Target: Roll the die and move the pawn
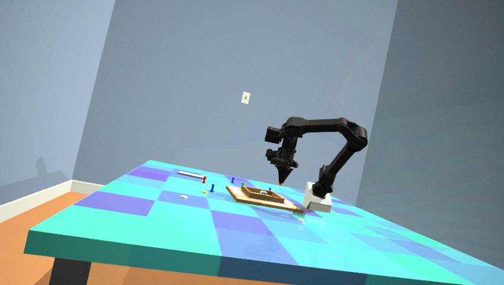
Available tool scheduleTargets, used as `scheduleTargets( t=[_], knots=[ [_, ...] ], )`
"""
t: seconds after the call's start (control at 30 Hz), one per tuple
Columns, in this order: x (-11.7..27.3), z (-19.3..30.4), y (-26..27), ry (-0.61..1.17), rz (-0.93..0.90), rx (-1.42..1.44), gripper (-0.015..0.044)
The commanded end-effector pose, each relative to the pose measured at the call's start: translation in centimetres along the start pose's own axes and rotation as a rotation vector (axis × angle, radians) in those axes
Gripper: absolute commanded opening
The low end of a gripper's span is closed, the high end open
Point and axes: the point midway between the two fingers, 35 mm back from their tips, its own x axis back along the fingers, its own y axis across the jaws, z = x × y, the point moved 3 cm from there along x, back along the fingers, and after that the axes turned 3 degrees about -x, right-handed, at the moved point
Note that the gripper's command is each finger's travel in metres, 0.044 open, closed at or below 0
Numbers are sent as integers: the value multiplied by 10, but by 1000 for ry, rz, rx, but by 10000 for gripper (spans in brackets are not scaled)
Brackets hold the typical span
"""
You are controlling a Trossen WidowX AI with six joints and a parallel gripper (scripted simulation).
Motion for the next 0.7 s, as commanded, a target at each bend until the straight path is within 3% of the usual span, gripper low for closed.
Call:
scheduleTargets(
  t=[0.0, 0.67],
  knots=[
    [-9, 10, -8, -2, -7, 1, 0],
    [-58, 26, -26, -1, -8, 0, 0]
  ],
)
